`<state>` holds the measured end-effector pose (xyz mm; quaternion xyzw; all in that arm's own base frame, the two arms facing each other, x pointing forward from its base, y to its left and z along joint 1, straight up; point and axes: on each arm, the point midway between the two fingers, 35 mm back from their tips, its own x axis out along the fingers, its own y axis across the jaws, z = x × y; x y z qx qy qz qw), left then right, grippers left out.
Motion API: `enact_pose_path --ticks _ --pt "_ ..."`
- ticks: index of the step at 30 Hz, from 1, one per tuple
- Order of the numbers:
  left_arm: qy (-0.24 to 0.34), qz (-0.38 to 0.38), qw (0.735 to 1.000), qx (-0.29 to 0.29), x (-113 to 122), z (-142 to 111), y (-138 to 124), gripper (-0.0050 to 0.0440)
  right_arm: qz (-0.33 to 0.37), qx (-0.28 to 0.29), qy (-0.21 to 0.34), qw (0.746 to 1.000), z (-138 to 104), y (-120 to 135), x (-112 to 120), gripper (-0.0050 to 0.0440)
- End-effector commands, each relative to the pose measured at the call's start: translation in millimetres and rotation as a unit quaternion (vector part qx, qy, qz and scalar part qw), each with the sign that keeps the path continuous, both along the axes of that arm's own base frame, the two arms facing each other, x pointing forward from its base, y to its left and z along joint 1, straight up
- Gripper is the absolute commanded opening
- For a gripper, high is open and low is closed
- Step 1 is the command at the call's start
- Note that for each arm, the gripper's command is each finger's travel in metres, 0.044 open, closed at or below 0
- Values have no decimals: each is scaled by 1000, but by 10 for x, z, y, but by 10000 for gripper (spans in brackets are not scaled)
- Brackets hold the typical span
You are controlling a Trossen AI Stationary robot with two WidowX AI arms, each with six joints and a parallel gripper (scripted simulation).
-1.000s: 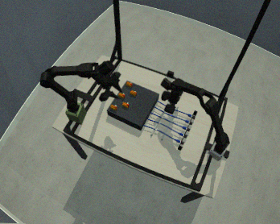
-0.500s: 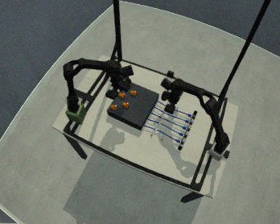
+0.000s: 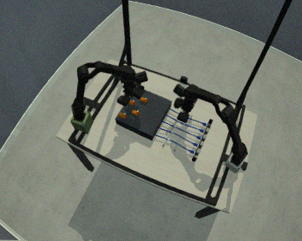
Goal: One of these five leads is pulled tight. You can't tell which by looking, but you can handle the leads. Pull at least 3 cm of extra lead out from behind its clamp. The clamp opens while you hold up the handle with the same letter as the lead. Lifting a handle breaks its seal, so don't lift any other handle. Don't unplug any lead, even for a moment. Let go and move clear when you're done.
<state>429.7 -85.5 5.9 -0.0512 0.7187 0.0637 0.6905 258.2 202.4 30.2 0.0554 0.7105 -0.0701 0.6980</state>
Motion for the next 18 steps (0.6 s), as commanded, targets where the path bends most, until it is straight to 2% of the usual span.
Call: enact_pose_path --ticks 1,2,18 --pt "-15 0 1000 -3 44 116 -9 209 0 10 -10 1000 62 56 46 209" --pt "-15 0 1000 -3 44 116 -9 209 0 10 -10 1000 -438 56 46 209" --pt "-15 0 1000 -3 44 116 -9 209 0 10 -10 1000 -438 56 46 209"
